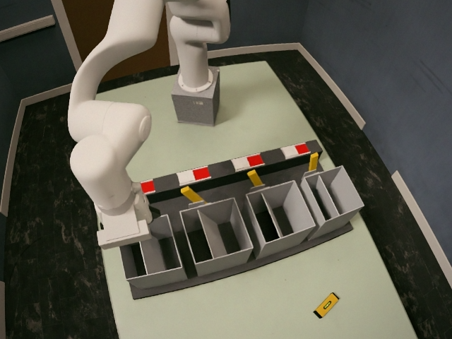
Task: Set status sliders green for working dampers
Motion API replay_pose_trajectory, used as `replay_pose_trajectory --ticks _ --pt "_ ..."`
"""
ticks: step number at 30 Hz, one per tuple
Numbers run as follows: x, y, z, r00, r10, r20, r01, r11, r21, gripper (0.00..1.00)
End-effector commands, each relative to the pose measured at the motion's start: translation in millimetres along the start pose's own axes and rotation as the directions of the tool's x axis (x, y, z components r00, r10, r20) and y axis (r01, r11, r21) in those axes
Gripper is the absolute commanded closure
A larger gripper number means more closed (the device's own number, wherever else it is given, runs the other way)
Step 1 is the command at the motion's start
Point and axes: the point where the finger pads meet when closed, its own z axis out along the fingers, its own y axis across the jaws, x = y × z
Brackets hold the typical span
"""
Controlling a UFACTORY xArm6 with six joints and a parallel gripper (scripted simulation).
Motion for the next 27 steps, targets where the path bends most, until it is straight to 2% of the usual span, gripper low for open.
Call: replay_pose_trajectory --ticks 1,2,4,6,15,27 --pt "-4 3 -1 1.000 0.000 -0.003 0.000 1.000 0.008 0.61" --pt "-13 6 2 1.000 -0.001 -0.002 0.001 1.000 0.029 0.61" --pt "-13 6 2 1.000 -0.001 -0.002 0.001 1.000 0.029 0.61" --pt "-44 18 9 1.000 -0.001 -0.003 0.001 0.995 0.096 0.61" --pt "-106 41 24 1.000 -0.001 -0.005 0.002 0.973 0.231 0.61" --pt "-110 42 25 1.000 -0.001 -0.006 0.003 0.971 0.240 0.61"
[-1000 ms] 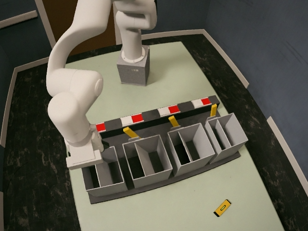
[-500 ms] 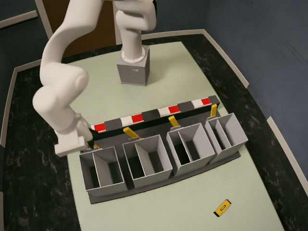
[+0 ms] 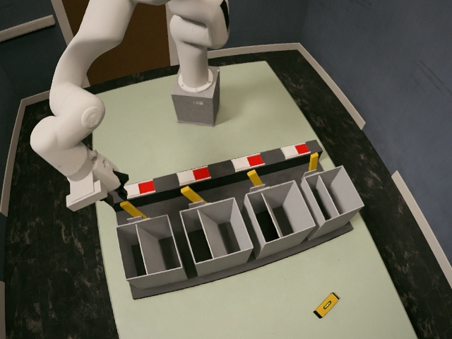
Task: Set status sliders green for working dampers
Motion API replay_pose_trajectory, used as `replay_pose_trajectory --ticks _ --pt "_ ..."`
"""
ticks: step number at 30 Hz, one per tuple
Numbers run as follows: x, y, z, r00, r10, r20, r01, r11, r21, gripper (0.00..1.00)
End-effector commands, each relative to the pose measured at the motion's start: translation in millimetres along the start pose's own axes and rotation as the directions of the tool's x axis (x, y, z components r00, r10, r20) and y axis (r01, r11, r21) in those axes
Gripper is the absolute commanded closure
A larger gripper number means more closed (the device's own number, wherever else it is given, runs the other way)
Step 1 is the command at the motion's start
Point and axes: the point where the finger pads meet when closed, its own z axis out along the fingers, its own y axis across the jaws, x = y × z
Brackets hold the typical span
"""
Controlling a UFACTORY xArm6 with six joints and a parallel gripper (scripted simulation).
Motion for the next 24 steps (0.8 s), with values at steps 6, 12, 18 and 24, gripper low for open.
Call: replay_pose_trajectory --ticks 6,12,18,24 --pt "1 1 -2 1.000 0.000 -0.003 0.000 1.000 -0.002 0.61" --pt "1 1 -1 1.000 0.000 -0.003 0.000 1.000 -0.002 0.61" --pt "1 1 3 1.000 0.000 -0.003 0.000 1.000 -0.002 0.61" --pt "1 1 10 1.000 0.000 -0.003 0.000 1.000 -0.002 0.61"
